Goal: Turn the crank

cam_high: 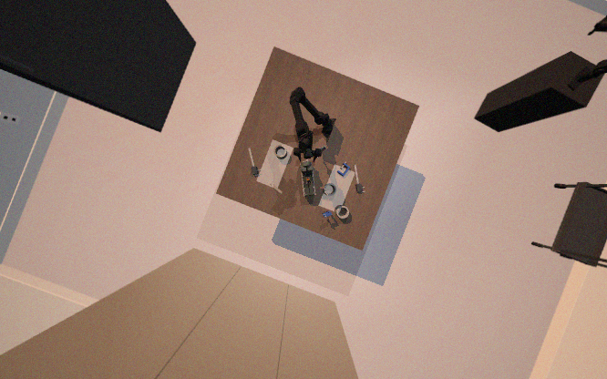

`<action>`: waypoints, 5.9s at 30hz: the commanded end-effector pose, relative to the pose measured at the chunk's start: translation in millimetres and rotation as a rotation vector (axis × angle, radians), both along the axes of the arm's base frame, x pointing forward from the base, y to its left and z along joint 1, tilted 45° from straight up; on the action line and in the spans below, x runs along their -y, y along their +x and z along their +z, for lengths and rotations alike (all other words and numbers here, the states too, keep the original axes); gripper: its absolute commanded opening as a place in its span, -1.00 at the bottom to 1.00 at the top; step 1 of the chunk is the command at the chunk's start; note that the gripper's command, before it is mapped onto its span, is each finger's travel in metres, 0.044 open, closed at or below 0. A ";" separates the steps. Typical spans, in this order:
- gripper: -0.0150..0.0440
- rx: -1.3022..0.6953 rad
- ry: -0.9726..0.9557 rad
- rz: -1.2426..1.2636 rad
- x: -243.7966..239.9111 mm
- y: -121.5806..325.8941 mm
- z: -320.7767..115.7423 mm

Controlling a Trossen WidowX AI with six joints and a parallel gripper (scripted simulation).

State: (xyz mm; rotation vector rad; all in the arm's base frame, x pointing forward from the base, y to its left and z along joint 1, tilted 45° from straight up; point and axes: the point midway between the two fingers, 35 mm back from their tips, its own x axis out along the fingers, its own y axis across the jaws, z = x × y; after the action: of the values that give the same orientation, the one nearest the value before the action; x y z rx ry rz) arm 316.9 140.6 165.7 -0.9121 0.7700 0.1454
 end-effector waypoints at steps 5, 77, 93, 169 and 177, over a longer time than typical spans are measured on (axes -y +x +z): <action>1.00 -0.088 -0.039 0.127 20.1 -33.3 6.0; -0.16 -0.091 -0.046 0.138 93.0 -19.7 -65.4; -0.49 -0.090 -0.046 0.138 94.9 -18.0 -62.1; -0.49 -0.088 -0.049 0.138 133.8 7.9 -56.9; -0.49 -0.088 -0.050 0.138 142.4 9.1 -67.9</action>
State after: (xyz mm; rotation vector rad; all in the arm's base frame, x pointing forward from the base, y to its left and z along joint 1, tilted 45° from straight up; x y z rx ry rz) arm 324.6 3.8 103.7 -1.0108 0.7867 0.2980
